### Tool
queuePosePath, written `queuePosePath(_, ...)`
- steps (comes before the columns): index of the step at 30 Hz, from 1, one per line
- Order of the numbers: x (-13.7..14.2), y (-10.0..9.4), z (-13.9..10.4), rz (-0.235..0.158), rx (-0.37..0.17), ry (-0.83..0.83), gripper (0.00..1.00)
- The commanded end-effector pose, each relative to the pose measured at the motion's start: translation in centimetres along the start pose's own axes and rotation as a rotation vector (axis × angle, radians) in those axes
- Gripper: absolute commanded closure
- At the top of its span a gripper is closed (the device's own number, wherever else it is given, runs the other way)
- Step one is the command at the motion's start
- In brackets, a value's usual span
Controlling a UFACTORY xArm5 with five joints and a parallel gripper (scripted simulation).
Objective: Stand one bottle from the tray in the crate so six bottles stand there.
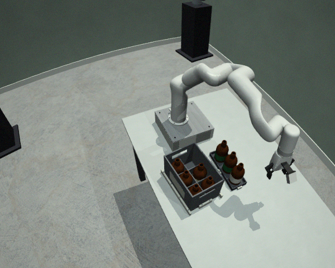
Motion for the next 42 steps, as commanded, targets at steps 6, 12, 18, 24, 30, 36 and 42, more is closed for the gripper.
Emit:
queuePosePath(6,-0.1,-0.3,0.1,0.003,0.004,0.000,0.00)
queuePosePath(12,-0.1,-0.3,0.1,0.003,0.004,0.000,0.00)
queuePosePath(18,0.0,-0.3,0.1,0.003,0.004,0.000,0.00)
queuePosePath(24,8.2,-1.6,1.2,-0.025,-0.011,0.080,0.00)
queuePosePath(30,17.3,-2.9,0.4,-0.056,-0.033,0.180,0.00)
queuePosePath(36,25.5,-4.0,-1.8,-0.075,-0.052,0.258,0.00)
queuePosePath(42,31.9,-4.7,-5.0,-0.091,-0.073,0.333,0.00)
Point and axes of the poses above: the point where the finger pads meet when closed, its own y axis out along the fingers, its own x axis across the jaws, z = x × y, the point moved 2 cm from there along -y, back along the fingers, and after that the axes turned 2 degrees about y, right-handed, at the moved point
